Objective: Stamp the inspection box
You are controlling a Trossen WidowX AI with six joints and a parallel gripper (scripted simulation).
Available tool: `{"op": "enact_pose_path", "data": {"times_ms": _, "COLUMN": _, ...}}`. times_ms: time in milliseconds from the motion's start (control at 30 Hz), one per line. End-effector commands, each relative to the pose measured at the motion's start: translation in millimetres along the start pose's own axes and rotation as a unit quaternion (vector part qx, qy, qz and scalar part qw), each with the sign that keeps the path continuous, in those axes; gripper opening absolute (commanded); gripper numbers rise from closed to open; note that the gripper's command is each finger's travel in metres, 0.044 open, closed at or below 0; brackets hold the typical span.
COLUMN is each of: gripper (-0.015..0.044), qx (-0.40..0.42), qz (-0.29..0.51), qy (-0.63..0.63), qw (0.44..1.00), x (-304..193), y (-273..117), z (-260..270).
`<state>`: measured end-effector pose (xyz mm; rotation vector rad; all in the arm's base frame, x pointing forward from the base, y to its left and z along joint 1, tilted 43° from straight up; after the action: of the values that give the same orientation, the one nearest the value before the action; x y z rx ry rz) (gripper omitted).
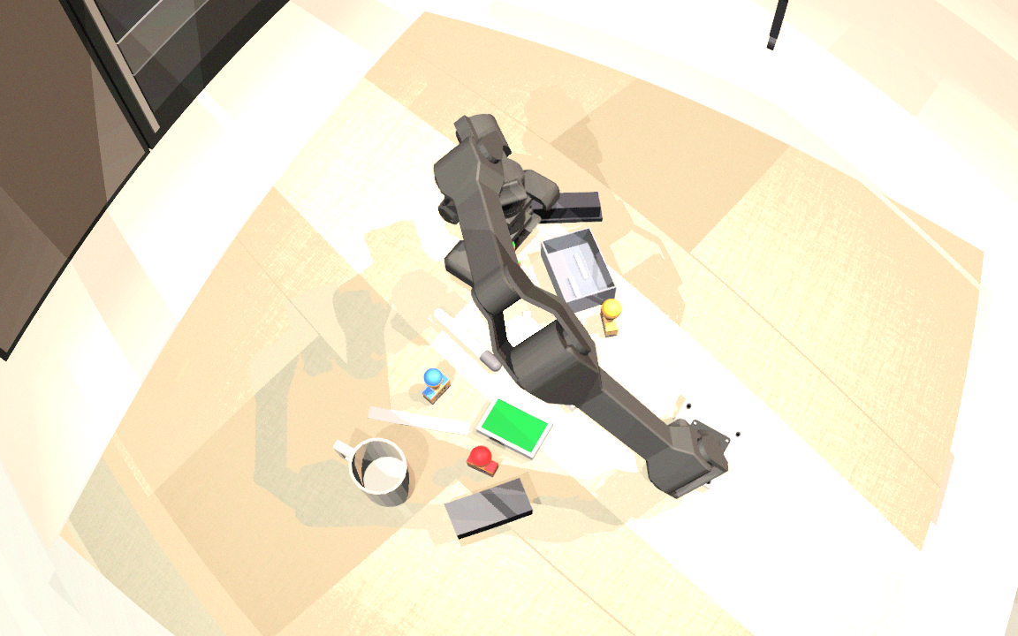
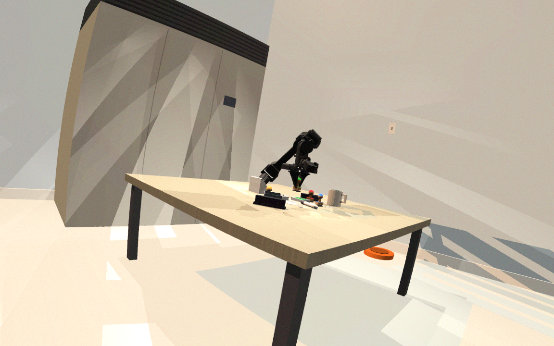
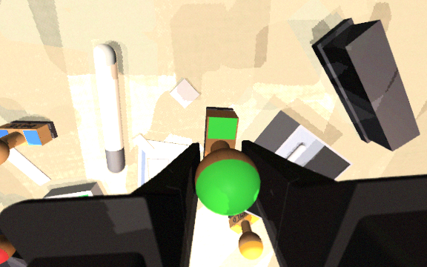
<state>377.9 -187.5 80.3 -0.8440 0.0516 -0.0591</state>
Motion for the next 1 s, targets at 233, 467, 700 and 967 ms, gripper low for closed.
{"op": "enact_pose_path", "data": {"times_ms": 233, "gripper": 0.0000, "qx": -0.002, "qz": 0.000, "qy": -0.001, "qw": 1.000, "x": 9, "y": 6, "z": -12}}
{"op": "enact_pose_path", "data": {"times_ms": 467, "gripper": 0.0000, "qx": -0.002, "qz": 0.000, "qy": -0.001, "qw": 1.000, "x": 10, "y": 17, "z": -12}}
{"op": "enact_pose_path", "data": {"times_ms": 700, "gripper": 0.0000, "qx": -0.002, "qz": 0.000, "qy": -0.002, "qw": 1.000, "x": 10, "y": 29, "z": -12}}
{"op": "enact_pose_path", "data": {"times_ms": 967, "gripper": 0.0000, "qx": -0.002, "qz": 0.000, "qy": -0.002, "qw": 1.000, "x": 10, "y": 42, "z": -12}}
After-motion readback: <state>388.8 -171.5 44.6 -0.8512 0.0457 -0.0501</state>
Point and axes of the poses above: the point midway between the two fingers, 35 mm back from their tips, its own y axis out along the fingers, its own z axis across the jaws, x = y × z, the point moved 10 cm from there along -y, back along the fingers, and after that the axes turned 1 degree about y, right-handed, at the moved point
